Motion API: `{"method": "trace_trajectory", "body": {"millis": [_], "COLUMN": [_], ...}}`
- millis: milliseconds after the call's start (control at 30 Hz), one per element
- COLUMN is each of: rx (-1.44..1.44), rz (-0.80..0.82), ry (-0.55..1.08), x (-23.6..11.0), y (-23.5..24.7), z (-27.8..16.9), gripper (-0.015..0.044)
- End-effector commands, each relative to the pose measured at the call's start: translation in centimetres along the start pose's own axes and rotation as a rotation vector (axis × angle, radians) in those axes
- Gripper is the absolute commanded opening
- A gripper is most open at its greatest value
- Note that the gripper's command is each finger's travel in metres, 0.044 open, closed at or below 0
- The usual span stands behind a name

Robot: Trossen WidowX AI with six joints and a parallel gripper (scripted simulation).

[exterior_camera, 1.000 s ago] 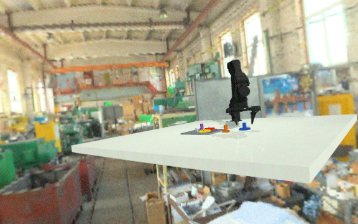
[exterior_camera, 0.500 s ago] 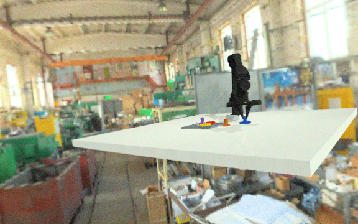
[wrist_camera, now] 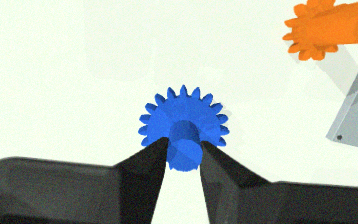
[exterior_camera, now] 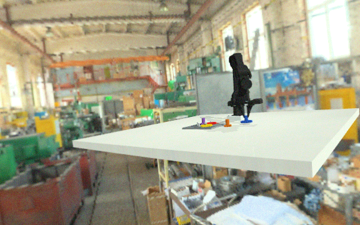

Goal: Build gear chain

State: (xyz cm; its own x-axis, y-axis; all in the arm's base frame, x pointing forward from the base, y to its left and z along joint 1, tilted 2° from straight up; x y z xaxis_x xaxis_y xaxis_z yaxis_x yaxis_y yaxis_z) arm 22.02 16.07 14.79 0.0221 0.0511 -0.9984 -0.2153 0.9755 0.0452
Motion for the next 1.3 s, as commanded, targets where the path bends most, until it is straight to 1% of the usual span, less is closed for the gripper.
{"method": "trace_trajectory", "body": {"millis": [0, 1267], "rx": [0.001, 0.001], "rz": [0.004, 0.004], "ry": [-0.013, -0.013], "x": [-1.1, -10.0], "y": [0.1, 0.0], "z": [0.2, 0.0], "gripper": [0.0, 0.0]}}
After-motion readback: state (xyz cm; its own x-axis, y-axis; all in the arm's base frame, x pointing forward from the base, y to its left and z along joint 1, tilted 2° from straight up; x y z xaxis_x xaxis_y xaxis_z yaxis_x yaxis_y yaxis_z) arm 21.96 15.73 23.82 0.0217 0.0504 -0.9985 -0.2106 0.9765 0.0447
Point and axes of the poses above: the point midway between the two fingers, 35 mm back from their tips, its own x axis out along the fingers, its own y axis across the jaws, z = x × y, the point moved 9 cm from there along -x, back along the fingers, and after that the axes turned 6 degrees about -x, right-handed, at the moved point
